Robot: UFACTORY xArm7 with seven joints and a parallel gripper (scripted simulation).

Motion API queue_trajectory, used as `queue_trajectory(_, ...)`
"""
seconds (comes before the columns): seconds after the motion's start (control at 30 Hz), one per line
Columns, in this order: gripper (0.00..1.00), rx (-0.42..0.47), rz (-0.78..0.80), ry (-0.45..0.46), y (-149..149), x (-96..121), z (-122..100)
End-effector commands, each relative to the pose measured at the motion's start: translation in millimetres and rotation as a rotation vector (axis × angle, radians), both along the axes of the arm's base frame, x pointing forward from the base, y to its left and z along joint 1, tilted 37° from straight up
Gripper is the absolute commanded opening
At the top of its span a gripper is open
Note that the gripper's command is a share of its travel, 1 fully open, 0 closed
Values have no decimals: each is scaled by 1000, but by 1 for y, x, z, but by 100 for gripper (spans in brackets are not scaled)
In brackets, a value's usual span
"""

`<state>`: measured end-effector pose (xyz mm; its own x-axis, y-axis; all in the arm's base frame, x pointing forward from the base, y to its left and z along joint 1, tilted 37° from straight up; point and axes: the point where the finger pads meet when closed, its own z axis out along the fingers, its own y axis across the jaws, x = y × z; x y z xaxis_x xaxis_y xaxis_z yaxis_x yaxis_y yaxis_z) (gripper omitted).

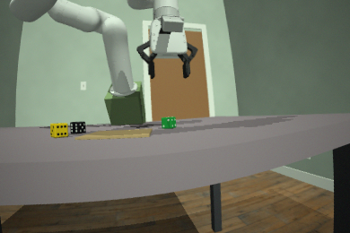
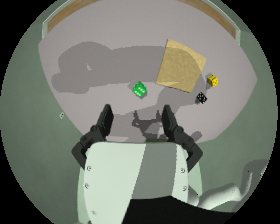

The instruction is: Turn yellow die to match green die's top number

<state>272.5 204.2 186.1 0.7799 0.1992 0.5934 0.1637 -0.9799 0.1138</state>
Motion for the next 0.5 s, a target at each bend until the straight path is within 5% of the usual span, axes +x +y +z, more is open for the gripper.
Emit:
queue_trajectory(0.0,100,-1,-1,1,-3,-9,13)
queue_trajectory(0.47,100,18,-29,10,-10,-2,15)
